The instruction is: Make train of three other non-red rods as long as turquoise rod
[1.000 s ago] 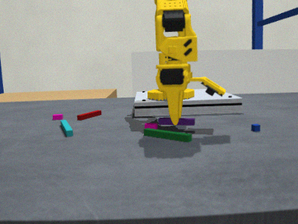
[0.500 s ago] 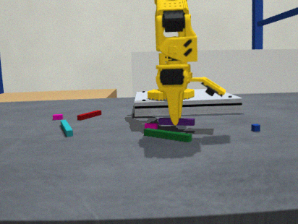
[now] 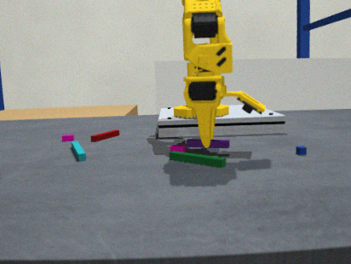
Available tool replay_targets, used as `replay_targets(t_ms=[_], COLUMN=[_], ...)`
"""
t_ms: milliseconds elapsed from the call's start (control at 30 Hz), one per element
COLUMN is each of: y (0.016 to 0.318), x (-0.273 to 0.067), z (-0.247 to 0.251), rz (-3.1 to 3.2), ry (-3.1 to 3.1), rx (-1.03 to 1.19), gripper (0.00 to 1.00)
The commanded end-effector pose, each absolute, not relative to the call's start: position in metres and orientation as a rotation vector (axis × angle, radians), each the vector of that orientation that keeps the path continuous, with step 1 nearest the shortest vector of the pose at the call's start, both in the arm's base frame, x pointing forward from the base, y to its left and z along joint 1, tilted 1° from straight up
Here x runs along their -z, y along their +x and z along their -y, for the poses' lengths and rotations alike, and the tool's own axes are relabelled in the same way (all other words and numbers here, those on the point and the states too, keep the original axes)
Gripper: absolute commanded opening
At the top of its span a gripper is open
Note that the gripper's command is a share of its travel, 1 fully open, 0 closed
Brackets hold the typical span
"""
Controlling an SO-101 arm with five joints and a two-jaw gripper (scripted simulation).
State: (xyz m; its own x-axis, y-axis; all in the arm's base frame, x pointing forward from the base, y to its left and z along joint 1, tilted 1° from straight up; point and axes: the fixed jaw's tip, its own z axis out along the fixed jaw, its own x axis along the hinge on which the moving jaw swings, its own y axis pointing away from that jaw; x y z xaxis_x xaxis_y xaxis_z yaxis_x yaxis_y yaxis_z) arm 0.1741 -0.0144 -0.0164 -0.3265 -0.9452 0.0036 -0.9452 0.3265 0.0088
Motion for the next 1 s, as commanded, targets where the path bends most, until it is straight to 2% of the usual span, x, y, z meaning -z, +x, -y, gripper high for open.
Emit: replay_targets(t_ms=[0,967], y=[0.1715,0.1741], x=[0.0193,0.0195], z=[0.0139,0.0147], rz=[2.547,2.554], ry=[1.803,1.807], rx=[0.028,0.018], gripper=[0.00,0.00])
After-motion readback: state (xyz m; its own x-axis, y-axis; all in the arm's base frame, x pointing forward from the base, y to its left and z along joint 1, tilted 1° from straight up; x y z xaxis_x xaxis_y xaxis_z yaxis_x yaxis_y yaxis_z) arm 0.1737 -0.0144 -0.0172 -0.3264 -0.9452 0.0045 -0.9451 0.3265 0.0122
